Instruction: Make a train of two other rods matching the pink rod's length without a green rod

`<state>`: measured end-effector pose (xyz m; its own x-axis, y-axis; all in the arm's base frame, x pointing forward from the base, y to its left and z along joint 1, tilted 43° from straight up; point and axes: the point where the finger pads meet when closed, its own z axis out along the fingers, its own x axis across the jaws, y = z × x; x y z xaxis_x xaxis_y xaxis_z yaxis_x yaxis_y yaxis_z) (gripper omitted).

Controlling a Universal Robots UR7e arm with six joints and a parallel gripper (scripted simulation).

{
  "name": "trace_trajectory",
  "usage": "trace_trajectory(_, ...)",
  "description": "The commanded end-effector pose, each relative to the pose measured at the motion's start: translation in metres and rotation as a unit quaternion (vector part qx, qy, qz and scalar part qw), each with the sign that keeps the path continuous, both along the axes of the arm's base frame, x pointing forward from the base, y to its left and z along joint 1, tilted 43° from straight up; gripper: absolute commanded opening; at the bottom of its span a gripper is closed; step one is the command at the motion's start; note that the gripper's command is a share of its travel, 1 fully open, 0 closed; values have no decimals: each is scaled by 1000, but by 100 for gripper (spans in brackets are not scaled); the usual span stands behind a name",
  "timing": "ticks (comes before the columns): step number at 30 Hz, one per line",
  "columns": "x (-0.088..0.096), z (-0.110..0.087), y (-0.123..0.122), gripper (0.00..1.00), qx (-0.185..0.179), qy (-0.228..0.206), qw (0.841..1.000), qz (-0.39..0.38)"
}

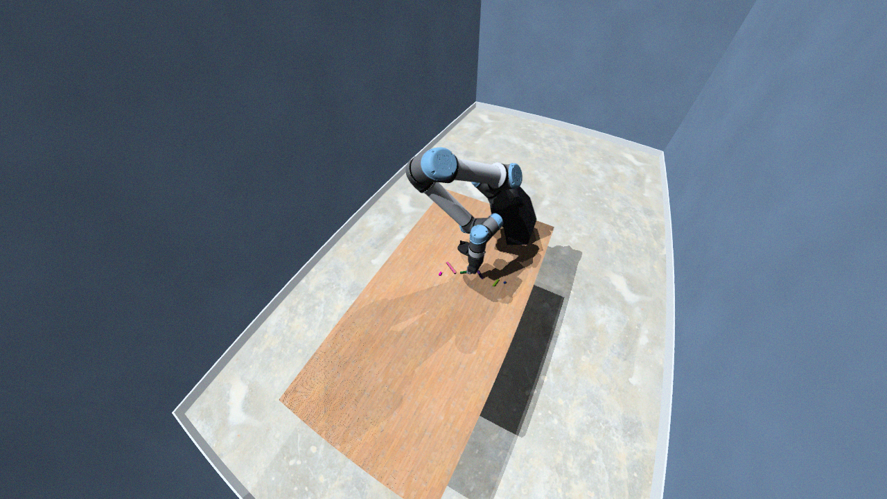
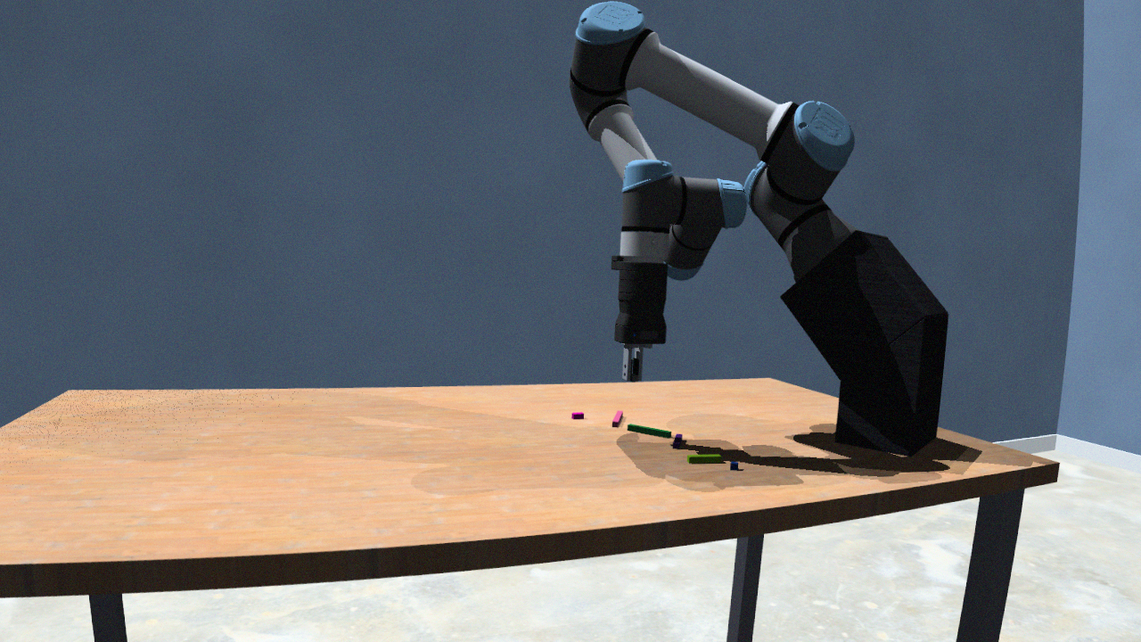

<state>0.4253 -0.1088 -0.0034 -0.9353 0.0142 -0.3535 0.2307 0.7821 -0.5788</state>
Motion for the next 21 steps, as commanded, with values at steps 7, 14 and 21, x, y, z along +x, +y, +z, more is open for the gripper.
trace_trajectory(7,0,-2,1,24,2,0,1000,0)
trace_trajectory(14,1,-6,-2,24,2,0,1000,0)
trace_trajectory(21,7,-22,-16,24,2,0,1000,0)
